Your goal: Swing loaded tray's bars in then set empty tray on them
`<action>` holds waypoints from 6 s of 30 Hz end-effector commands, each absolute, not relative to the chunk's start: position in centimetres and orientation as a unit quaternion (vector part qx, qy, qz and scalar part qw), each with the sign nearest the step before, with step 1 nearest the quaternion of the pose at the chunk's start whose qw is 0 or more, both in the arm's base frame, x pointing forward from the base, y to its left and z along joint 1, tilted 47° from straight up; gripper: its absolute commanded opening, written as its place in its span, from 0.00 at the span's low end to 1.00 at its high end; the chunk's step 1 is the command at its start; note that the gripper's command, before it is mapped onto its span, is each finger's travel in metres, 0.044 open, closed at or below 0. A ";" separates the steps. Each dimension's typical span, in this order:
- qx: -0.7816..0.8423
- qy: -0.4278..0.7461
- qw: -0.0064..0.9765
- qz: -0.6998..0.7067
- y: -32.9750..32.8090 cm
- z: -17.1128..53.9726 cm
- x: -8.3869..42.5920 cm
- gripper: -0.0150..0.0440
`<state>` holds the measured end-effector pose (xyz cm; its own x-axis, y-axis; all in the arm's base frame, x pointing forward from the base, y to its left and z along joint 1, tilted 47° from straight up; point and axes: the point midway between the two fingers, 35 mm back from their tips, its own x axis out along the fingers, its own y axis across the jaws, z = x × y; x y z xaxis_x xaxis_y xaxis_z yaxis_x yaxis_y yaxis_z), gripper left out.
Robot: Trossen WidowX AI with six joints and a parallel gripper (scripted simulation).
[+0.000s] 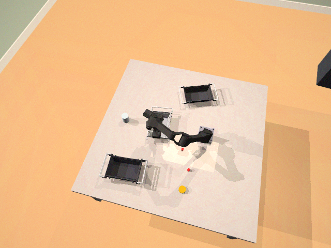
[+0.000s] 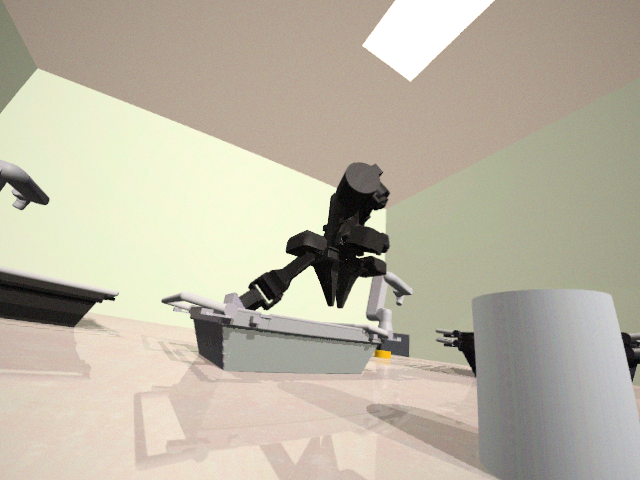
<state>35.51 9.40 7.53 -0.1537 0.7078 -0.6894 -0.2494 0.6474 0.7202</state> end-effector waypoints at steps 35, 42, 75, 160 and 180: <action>0.159 0.647 0.637 0.387 1.0 -0.5 40.9 0.39; 0.165 0.655 0.631 0.381 -5.9 -8.0 41.6 0.39; 0.167 0.655 0.630 0.382 -2.2 -12.8 40.6 0.39; 0.171 0.655 0.629 0.381 -1.2 -4.5 39.6 0.25; 0.171 0.655 0.629 0.381 -1.2 -4.5 39.6 0.25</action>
<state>39.56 -1.20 -4.46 -0.1488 0.7040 -0.6945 -0.2547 0.6513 0.7148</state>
